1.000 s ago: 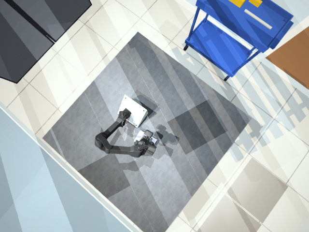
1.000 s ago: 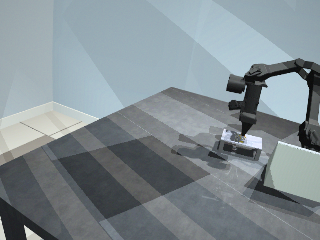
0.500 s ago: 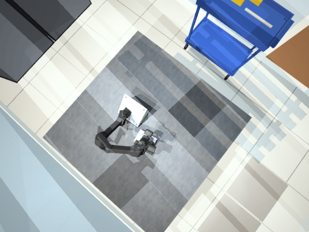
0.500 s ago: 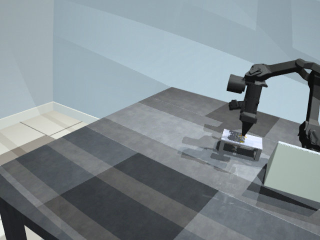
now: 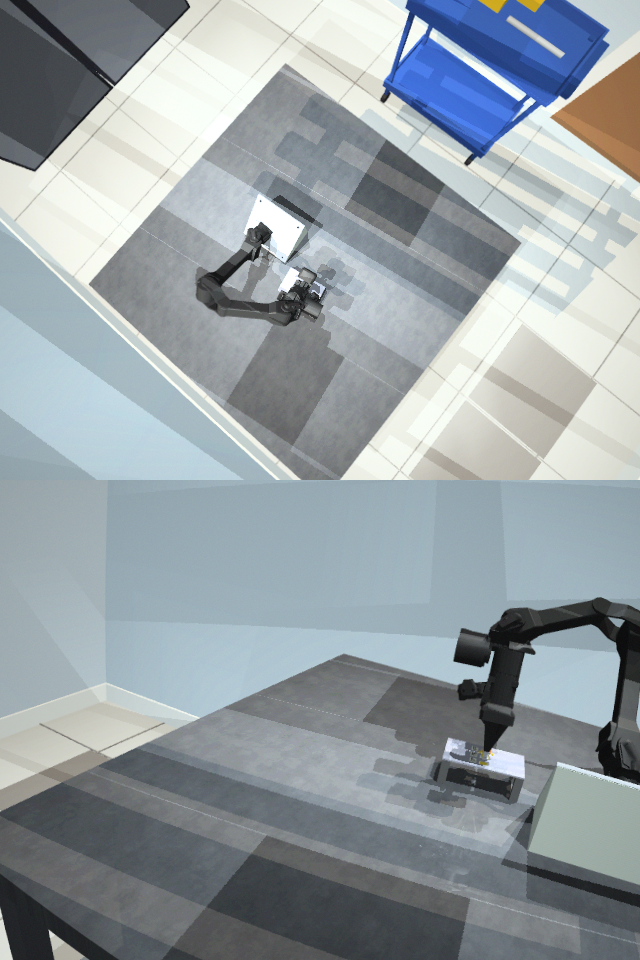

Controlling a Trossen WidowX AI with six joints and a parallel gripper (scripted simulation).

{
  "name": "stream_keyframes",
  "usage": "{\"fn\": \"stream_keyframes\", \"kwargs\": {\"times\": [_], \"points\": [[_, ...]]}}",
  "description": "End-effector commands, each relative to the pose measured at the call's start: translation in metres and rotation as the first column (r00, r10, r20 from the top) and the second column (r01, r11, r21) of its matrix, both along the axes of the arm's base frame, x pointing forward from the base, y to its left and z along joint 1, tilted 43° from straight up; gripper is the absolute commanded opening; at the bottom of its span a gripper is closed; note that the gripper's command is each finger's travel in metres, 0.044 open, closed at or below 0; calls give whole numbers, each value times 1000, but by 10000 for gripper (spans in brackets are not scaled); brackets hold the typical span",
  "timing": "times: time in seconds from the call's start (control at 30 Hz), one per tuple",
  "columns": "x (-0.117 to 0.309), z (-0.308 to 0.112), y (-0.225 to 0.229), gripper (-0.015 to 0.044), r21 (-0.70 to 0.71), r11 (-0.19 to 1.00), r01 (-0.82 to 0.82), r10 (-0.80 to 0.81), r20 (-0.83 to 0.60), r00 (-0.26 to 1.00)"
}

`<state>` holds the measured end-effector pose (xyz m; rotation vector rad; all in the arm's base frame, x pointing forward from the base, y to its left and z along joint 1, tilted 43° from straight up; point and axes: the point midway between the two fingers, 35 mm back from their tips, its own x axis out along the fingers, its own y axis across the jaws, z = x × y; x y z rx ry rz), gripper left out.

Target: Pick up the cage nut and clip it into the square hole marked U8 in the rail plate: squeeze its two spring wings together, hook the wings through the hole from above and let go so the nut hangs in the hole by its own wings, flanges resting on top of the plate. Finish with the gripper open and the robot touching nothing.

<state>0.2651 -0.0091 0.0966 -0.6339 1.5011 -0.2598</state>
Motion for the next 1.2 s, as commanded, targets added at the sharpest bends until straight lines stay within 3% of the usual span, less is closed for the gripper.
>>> {"fn": "stream_keyframes", "kwargs": {"times": [0.0,1.17], "points": [[0,1,0,26,14,1000,-3,3,-1,1000],[2,2,-3,26,74,997,1,0,-15,1000]]}}
